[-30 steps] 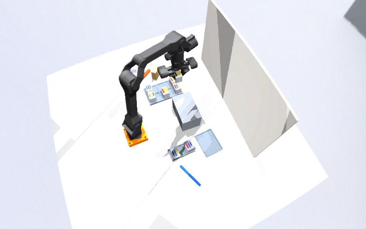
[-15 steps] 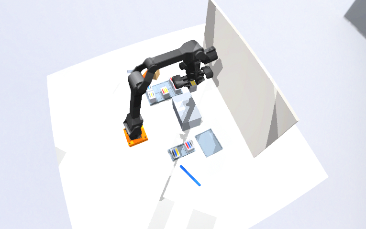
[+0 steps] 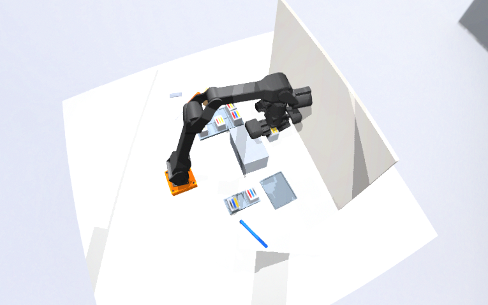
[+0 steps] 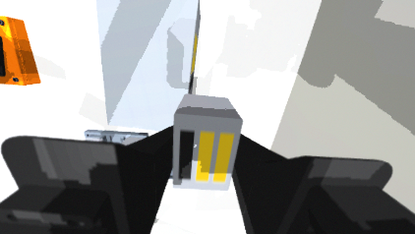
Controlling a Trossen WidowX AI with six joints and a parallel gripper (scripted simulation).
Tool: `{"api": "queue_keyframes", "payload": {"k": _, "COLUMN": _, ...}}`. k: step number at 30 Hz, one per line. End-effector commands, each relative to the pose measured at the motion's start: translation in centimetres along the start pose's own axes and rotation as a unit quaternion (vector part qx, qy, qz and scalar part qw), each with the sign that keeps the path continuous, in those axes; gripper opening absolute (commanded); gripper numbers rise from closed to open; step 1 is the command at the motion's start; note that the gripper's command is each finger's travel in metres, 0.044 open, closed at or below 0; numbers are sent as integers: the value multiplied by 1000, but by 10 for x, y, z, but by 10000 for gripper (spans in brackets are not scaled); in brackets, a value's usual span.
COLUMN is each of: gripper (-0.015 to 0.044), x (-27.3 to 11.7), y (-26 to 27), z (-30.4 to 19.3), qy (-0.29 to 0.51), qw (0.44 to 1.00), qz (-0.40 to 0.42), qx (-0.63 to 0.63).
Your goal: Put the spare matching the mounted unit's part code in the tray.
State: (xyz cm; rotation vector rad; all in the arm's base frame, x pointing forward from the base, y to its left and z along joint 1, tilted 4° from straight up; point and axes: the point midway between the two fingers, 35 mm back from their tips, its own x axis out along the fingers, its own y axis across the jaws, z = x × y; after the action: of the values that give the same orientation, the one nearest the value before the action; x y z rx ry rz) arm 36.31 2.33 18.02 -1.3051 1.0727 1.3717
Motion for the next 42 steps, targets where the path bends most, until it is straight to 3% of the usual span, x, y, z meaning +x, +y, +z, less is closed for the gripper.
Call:
{"api": "queue_keyframes", "payload": {"k": 1, "gripper": 0, "x": -1, "y": -1, "z": -30, "qy": 3, "qw": 1000, "qz": -2, "qx": -2}}
{"api": "queue_keyframes", "payload": {"k": 20, "gripper": 0, "x": 2, "y": 22, "z": -148, "qy": 3, "qw": 1000, "qz": 0, "qx": -6}}
{"api": "queue_keyframes", "payload": {"k": 42, "gripper": 0, "x": 13, "y": 21, "z": -153, "qy": 3, "qw": 1000, "qz": 0, "qx": -6}}
